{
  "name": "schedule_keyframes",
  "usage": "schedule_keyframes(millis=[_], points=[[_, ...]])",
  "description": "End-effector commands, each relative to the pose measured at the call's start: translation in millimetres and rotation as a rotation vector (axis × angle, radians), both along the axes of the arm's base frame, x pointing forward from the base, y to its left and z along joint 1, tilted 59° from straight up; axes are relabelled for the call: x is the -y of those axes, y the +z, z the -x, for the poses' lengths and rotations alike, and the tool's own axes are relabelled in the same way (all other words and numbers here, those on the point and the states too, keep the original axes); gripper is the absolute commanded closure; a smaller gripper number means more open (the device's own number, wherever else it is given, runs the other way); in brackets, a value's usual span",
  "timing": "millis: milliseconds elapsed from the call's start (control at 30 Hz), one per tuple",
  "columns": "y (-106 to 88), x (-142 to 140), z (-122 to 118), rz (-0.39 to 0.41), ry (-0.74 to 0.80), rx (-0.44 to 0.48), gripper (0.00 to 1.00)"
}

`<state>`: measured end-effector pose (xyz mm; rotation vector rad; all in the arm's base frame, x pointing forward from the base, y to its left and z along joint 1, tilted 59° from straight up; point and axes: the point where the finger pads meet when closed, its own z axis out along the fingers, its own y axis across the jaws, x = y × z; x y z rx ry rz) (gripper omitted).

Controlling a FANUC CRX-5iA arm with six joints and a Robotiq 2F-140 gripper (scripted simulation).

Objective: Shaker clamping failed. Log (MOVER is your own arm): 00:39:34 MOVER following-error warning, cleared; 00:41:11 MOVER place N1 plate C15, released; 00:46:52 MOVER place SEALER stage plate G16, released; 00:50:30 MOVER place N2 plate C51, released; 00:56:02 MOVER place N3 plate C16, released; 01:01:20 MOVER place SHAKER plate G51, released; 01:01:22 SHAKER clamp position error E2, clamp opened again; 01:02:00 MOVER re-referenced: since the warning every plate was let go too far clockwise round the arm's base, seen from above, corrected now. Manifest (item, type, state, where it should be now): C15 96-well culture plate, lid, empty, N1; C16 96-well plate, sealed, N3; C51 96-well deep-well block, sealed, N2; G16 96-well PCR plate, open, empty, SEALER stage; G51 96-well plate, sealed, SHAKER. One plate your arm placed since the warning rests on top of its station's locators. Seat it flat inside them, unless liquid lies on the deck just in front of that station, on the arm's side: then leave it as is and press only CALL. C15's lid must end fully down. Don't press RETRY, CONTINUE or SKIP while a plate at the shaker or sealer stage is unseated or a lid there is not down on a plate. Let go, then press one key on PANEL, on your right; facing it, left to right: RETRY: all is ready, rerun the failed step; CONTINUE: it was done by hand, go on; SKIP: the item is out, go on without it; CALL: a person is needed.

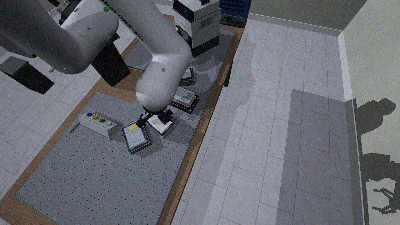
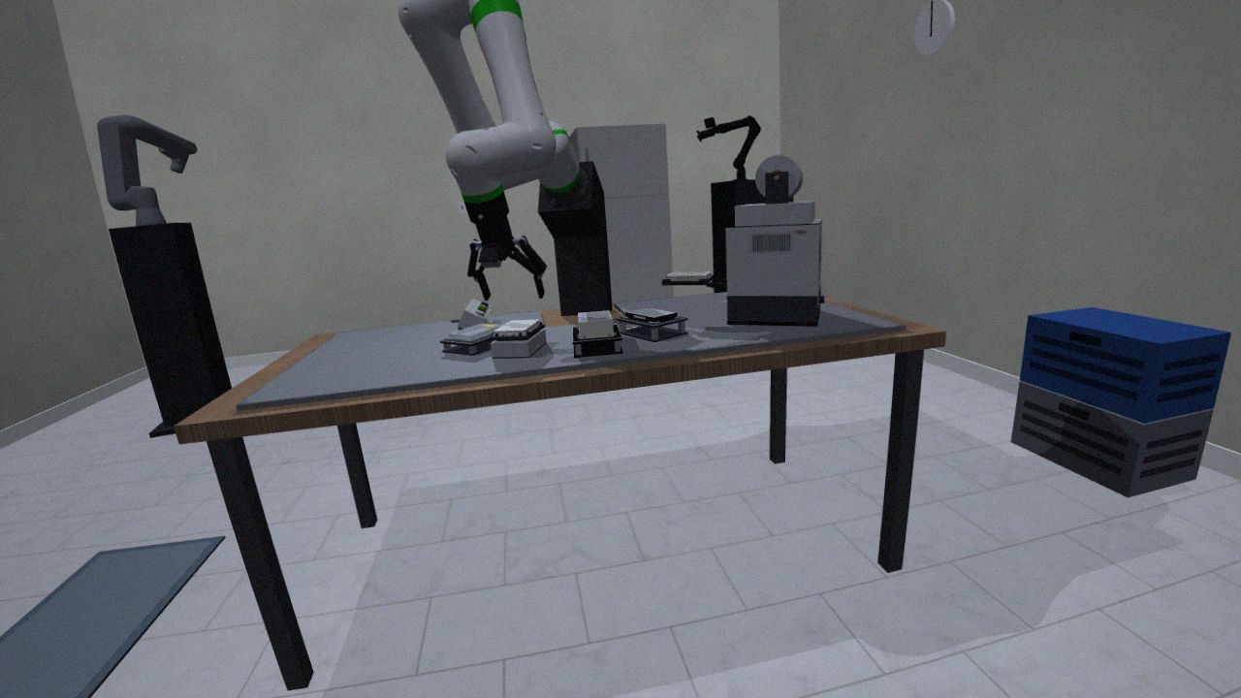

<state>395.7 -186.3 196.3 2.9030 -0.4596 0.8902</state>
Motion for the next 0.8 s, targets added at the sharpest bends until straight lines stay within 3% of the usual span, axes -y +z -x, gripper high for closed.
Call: schedule_keyframes(millis=[0,767], points=[[3.5,-1,4,0.0,0.0,0.001,0.0],[21.5,-10,33,0.0,0.0,0.001,0.0]])
